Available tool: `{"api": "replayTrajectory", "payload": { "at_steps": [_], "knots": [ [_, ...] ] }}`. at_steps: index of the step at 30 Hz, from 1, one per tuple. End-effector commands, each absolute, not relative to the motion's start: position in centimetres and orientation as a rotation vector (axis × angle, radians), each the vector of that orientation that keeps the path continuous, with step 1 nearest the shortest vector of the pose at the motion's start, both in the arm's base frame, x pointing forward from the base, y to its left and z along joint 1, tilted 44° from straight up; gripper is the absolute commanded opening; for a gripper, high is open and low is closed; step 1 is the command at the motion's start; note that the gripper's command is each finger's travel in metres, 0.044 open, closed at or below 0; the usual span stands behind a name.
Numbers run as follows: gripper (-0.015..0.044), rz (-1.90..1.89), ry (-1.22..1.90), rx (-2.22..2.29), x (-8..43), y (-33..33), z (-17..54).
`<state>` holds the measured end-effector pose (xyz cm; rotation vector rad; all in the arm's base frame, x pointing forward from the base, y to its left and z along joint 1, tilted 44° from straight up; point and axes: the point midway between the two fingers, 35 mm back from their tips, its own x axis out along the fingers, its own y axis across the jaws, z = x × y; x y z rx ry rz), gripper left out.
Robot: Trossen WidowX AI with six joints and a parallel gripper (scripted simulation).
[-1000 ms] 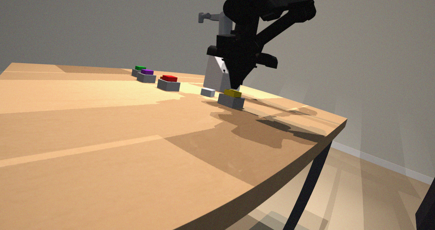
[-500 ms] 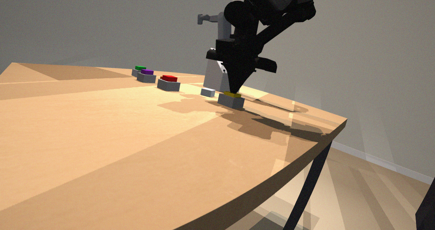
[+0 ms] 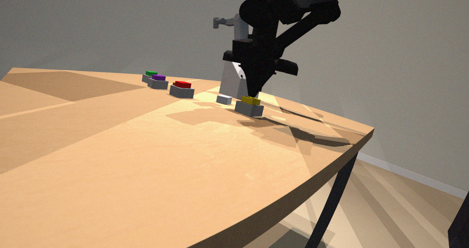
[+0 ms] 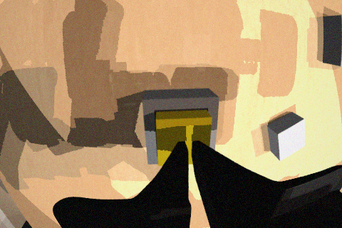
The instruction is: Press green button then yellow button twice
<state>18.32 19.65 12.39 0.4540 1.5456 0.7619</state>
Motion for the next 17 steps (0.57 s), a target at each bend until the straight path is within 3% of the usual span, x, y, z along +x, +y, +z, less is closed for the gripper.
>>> {"api": "replayTrajectory", "payload": {
  "at_steps": [1,4,16,17],
  "knots": [
    [0.0020,0.765,1.535,0.458,18.7,18.2,14.1],
    [0.0020,0.765,1.535,0.458,18.7,18.2,14.1],
    [0.0335,0.763,1.536,0.455,21.5,14.6,18.8],
    [0.0335,0.763,1.536,0.455,21.5,14.6,18.8]
  ]
}}
